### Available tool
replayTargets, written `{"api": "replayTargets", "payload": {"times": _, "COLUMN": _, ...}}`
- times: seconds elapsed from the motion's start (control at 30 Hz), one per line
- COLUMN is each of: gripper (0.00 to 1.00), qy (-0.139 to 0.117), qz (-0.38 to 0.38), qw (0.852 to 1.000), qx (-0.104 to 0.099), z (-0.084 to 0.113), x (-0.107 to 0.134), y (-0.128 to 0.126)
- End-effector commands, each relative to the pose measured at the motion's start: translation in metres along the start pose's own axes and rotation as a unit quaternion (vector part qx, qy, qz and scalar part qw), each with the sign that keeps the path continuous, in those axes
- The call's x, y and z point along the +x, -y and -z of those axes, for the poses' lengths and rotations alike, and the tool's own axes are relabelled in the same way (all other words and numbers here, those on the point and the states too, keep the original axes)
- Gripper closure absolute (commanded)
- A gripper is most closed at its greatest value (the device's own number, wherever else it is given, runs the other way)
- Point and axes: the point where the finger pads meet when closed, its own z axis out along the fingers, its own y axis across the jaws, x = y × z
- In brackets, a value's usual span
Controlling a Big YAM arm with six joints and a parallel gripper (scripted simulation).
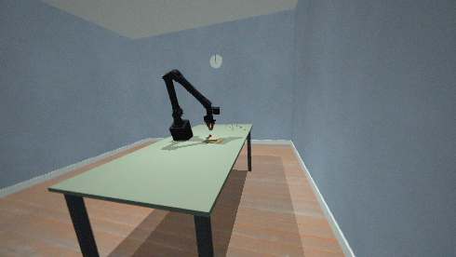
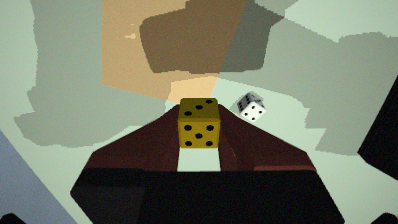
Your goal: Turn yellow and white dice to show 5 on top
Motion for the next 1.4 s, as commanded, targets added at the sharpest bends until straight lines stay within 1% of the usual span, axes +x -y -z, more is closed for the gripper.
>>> {"api": "replayTargets", "payload": {"times": 0.0, "gripper": 0.81, "qy": 0.002, "qz": -0.030, "qw": 0.999, "qx": -0.023, "z": 0.008, "x": -0.020, "y": -0.021}}
{"api": "replayTargets", "payload": {"times": 0.17, "gripper": 0.81, "qy": 0.001, "qz": -0.029, "qw": 0.999, "qx": -0.021, "z": 0.008, "x": -0.020, "y": -0.019}}
{"api": "replayTargets", "payload": {"times": 0.2, "gripper": 0.81, "qy": 0.002, "qz": -0.009, "qw": 1.000, "qx": -0.014, "z": 0.003, "x": -0.006, "y": -0.015}}
{"api": "replayTargets", "payload": {"times": 0.3, "gripper": 0.81, "qy": 0.001, "qz": -0.010, "qw": 1.000, "qx": -0.015, "z": 0.004, "x": -0.006, "y": -0.015}}
{"api": "replayTargets", "payload": {"times": 0.37, "gripper": 0.81, "qy": 0.002, "qz": -0.020, "qw": 1.000, "qx": -0.007, "z": -0.003, "x": -0.015, "y": -0.013}}
{"api": "replayTargets", "payload": {"times": 0.5, "gripper": 0.81, "qy": 0.004, "qz": -0.017, "qw": 1.000, "qx": 0.002, "z": -0.012, "x": -0.015, "y": -0.002}}
{"api": "replayTargets", "payload": {"times": 0.67, "gripper": 0.81, "qy": 0.003, "qz": -0.018, "qw": 1.000, "qx": -0.001, "z": -0.027, "x": -0.015, "y": -0.006}}
{"api": "replayTargets", "payload": {"times": 0.73, "gripper": 0.81, "qy": 0.003, "qz": -0.018, "qw": 1.000, "qx": -0.001, "z": -0.027, "x": -0.015, "y": -0.006}}
{"api": "replayTargets", "payload": {"times": 0.8, "gripper": 0.81, "qy": 0.004, "qz": -0.016, "qw": 1.000, "qx": 0.003, "z": -0.038, "x": -0.015, "y": -0.001}}
{"api": "replayTargets", "payload": {"times": 0.93, "gripper": 0.81, "qy": 0.003, "qz": -0.019, "qw": 1.000, "qx": -0.002, "z": -0.056, "x": -0.015, "y": -0.007}}
{"api": "replayTargets", "payload": {"times": 1.07, "gripper": 0.81, "qy": 0.003, "qz": -0.017, "qw": 1.000, "qx": 0.002, "z": -0.076, "x": -0.015, "y": -0.002}}
{"api": "replayTargets", "payload": {"times": 1.13, "gripper": 0.81, "qy": 0.002, "qz": -0.019, "qw": 1.000, "qx": -0.002, "z": -0.083, "x": -0.015, "y": -0.008}}
{"api": "replayTargets", "payload": {"times": 1.23, "gripper": 0.81, "qy": 0.003, "qz": -0.019, "qw": 1.000, "qx": -0.003, "z": -0.092, "x": -0.015, "y": -0.008}}
{"api": "replayTargets", "payload": {"times": 1.3, "gripper": 0.81, "qy": 0.003, "qz": -0.019, "qw": 1.000, "qx": -0.003, "z": -0.092, "x": -0.015, "y": -0.008}}
{"api": "replayTargets", "payload": {"times": 1.33, "gripper": 0.81, "qy": 0.002, "qz": -0.008, "qw": 1.000, "qx": -0.008, "z": -0.091, "x": -0.007, "y": -0.010}}
{"api": "replayTargets", "payload": {"times": 1.37, "gripper": 0.81, "qy": 0.002, "qz": -0.012, "qw": 1.000, "qx": -0.007, "z": -0.094, "x": -0.010, "y": -0.010}}
